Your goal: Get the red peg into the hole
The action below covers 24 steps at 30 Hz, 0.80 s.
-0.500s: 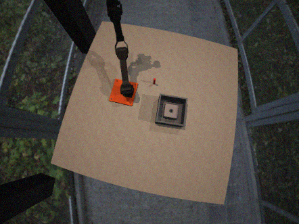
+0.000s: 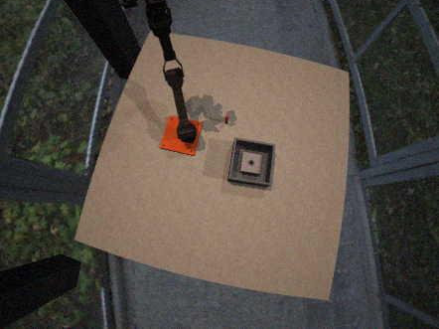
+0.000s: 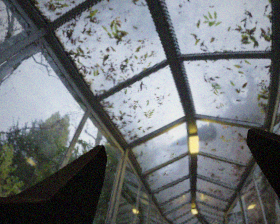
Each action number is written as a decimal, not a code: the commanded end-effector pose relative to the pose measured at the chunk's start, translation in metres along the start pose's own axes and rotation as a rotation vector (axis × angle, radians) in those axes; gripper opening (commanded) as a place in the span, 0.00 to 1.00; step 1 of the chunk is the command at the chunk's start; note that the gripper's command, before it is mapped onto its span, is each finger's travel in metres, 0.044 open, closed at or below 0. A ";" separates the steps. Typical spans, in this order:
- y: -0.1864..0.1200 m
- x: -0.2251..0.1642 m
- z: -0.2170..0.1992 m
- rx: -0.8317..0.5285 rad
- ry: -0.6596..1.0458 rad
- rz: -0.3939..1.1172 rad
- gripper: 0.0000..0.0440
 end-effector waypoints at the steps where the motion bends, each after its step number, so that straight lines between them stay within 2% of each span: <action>1: 0.008 -0.019 -0.013 -0.038 0.042 0.069 1.00; 13: 0.030 -0.116 -0.065 -0.198 0.229 0.405 1.00; 24: 0.029 -0.209 -0.093 -0.322 0.382 0.731 1.00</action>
Point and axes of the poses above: the point midway between the two fingers, 35 mm back from their tips, its own y axis out along the fingers, its own z axis across the jaws, x = y × z, the point moved 5 cm from there along -y, back along the fingers, and after that the axes turned 14 degrees about y, right-handed, at the moved point
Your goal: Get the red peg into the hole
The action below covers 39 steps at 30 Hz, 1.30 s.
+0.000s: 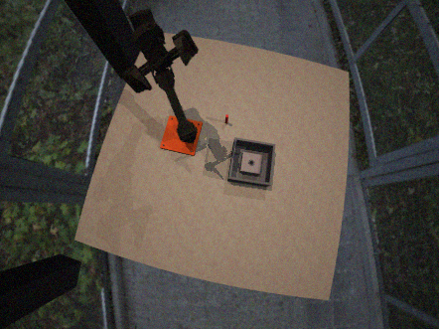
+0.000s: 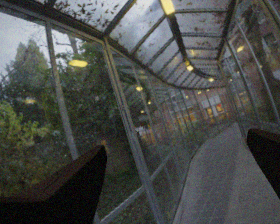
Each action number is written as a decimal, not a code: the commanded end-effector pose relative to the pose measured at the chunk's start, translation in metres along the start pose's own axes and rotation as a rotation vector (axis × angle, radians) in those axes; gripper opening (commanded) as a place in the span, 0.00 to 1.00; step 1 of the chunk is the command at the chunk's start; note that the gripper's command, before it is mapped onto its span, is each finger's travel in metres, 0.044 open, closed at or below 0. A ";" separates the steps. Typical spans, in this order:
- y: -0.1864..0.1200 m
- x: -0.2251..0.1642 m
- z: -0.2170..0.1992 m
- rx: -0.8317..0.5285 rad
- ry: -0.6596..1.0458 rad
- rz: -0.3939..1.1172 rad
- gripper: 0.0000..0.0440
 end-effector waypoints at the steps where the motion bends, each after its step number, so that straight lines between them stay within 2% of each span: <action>1: 0.014 -0.017 -0.011 -0.037 0.033 0.082 1.00; 11: 0.054 -0.086 -0.040 -0.149 0.122 0.396 1.00; 21: 0.072 -0.163 -0.055 -0.249 0.158 0.724 1.00; 30: 0.069 -0.232 -0.053 -0.316 0.146 1.026 1.00; 39: 0.043 -0.298 -0.039 -0.379 0.083 1.322 1.00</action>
Point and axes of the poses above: the point midway between the two fingers, 35 mm back from their tips, its own y axis out along the fingers, its own z axis across the jaws, x = y × z, the point moved 5 cm from there along -y, back along the fingers, and after that the axes turned 14 degrees about y, right-handed, at the moved point
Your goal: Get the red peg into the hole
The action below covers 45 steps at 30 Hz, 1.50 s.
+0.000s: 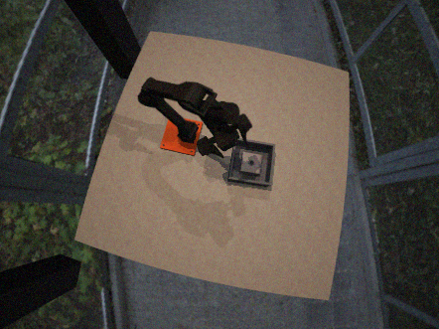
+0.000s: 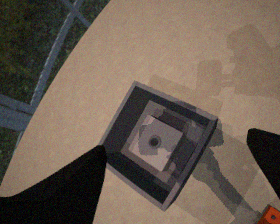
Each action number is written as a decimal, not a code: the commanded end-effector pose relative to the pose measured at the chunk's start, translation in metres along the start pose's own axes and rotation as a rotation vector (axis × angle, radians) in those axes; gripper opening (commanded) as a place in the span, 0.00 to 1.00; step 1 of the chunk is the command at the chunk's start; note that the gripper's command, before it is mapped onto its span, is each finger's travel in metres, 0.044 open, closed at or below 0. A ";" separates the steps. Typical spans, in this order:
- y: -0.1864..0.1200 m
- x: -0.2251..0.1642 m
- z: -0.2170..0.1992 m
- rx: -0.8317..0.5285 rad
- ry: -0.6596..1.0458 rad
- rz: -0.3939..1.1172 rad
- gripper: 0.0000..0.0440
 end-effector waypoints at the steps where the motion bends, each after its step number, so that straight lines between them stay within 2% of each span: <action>1: 0.014 -0.017 0.002 -0.045 -0.017 0.077 1.00; 10: 0.043 -0.078 0.013 -0.183 -0.079 0.293 1.00; 21: 0.056 -0.153 0.014 -0.351 -0.135 0.451 1.00; 32: 0.067 -0.221 0.004 -0.447 -0.170 0.508 1.00; 45: 0.098 -0.278 -0.015 -0.429 -0.202 0.482 1.00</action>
Point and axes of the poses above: the point midway between the two fingers, 35 mm back from their tips, its own y axis out along the fingers, its own z axis across the jaws, x = y × z, the point moved 5 cm from there along -y, back along the fingers, and after that the axes turned 14 degrees about y, right-handed, at the moved point
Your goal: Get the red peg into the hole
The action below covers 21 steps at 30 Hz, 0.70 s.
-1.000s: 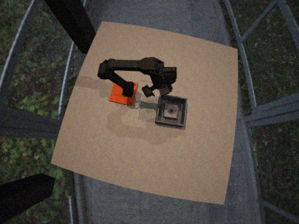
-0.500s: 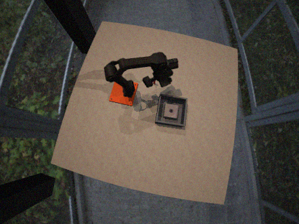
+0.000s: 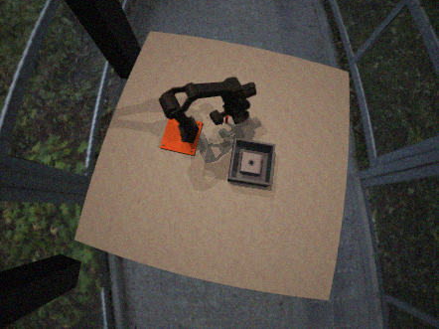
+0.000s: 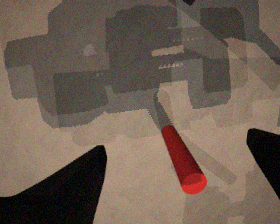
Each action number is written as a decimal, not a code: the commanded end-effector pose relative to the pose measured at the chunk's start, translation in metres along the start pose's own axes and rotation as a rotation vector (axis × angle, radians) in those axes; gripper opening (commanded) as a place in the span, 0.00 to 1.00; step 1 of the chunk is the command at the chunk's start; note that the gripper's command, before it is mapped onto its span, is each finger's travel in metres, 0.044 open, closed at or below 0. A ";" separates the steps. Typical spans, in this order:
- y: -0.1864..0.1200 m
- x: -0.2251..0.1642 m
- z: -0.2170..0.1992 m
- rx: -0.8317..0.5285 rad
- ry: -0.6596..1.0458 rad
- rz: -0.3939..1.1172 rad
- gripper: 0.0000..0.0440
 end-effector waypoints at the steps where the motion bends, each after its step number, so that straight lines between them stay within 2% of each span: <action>1: 0.013 -0.004 -0.001 0.002 -0.004 -0.015 1.00; 5: 0.027 -0.008 0.000 0.009 -0.022 -0.027 0.99; 7: 0.033 -0.009 -0.001 0.004 -0.035 -0.030 0.93; 21: 0.054 -0.011 -0.006 -0.086 -0.058 -0.034 0.11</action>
Point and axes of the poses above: the point midway between the two fingers, 35 mm back from their tips, its own y axis out along the fingers, its own z axis across the jaws, x = y × z, the point moved 5 cm from there along -y, back along the fingers, and after that the axes turned 14 degrees about y, right-handed, at the moved point
